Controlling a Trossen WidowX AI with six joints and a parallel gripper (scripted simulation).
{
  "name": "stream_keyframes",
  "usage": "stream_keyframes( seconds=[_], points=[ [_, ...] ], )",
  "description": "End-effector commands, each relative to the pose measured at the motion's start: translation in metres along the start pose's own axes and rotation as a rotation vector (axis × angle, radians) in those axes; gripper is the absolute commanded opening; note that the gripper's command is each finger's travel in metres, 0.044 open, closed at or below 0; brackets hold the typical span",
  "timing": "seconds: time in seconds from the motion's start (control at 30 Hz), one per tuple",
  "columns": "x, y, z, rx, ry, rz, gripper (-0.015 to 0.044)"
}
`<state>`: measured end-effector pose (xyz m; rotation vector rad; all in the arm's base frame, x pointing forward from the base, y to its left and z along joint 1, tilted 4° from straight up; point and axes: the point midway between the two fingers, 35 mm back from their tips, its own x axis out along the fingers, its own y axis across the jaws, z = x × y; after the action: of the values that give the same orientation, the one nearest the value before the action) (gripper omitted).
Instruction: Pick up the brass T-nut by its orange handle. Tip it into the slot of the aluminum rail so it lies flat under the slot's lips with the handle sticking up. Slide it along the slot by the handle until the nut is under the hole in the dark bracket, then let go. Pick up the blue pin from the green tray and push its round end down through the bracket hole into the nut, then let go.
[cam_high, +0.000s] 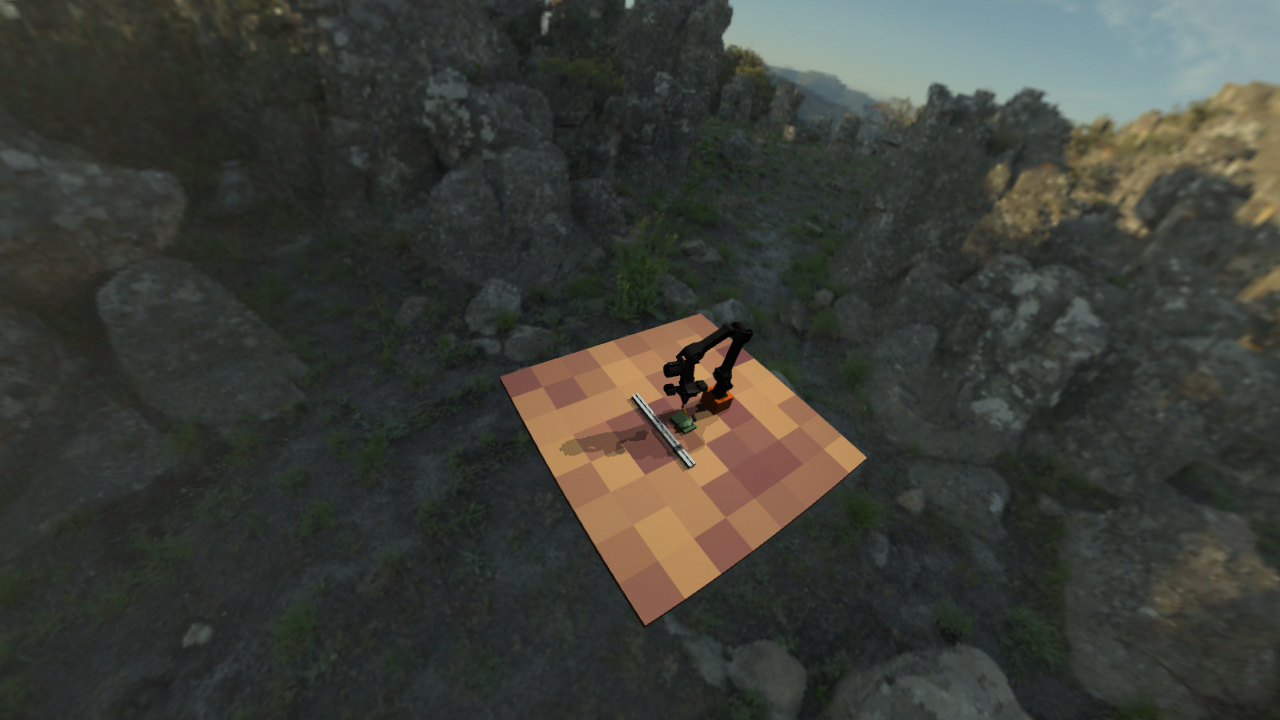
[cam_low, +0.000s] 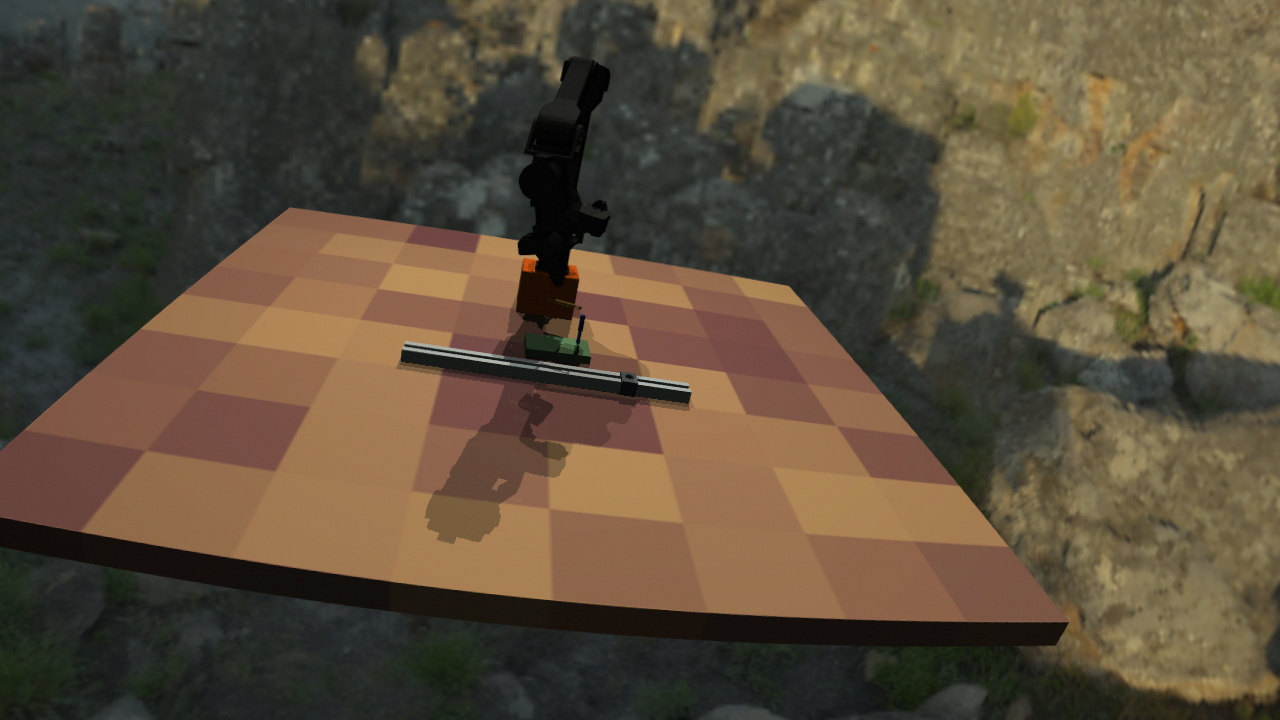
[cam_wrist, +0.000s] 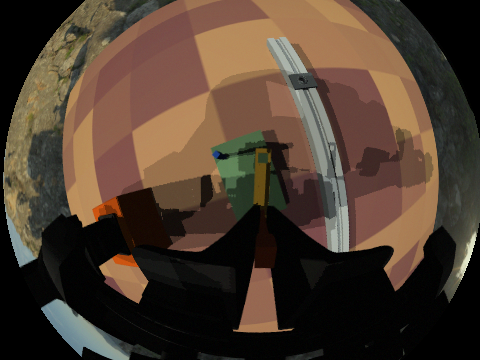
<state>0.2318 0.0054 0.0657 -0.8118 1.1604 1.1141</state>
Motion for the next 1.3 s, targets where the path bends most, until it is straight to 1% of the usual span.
stream_keyframes(
  seconds=[0.0, 0.3, 1.27],
  points=[
    [-0.008, -0.001, 0.002, 0.0, 0.003, -0.012, -0.015],
    [-0.012, 0.0, 0.003, -0.002, 0.003, -0.012, -0.015],
    [-0.023, -0.043, -0.009, -0.085, 0.011, 0.002, -0.015]
  ],
)
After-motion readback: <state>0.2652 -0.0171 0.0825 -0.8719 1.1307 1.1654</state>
